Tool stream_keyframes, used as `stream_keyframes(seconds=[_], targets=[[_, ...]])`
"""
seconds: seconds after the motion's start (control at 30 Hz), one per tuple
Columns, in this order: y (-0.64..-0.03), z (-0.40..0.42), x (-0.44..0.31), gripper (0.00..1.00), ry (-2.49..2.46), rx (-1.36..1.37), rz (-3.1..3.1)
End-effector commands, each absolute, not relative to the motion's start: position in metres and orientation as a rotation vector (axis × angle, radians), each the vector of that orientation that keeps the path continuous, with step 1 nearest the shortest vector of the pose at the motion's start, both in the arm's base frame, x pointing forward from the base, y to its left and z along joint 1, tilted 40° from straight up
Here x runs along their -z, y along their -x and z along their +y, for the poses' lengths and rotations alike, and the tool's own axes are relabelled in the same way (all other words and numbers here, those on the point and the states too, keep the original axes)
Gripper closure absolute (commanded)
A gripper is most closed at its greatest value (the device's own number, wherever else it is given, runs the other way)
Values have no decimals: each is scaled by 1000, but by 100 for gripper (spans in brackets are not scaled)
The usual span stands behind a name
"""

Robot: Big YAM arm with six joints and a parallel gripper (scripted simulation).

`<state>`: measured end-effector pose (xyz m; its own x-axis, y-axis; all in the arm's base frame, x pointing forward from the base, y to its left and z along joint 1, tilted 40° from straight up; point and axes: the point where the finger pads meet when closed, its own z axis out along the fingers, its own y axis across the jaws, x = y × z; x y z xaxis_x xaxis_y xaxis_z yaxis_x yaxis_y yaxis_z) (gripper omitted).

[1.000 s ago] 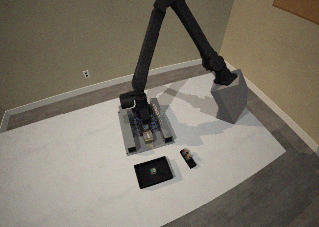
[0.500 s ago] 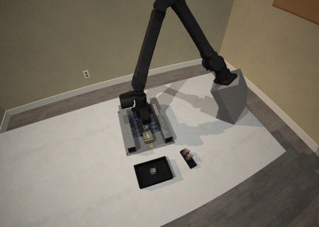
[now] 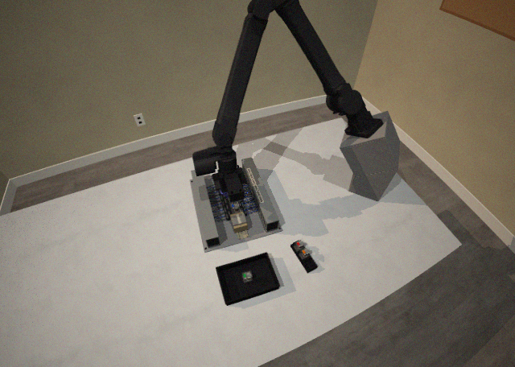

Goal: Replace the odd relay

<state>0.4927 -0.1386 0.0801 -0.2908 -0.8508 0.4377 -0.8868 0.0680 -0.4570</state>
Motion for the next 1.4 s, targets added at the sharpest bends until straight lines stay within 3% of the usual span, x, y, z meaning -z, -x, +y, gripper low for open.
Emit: stream_keyframes(seconds=[0.0, 1.37], targets=[[-509, -148, -83, 100, -1826, -1075, -2272], [-512, -152, -77, 100, -1829, -1074, -2270]])
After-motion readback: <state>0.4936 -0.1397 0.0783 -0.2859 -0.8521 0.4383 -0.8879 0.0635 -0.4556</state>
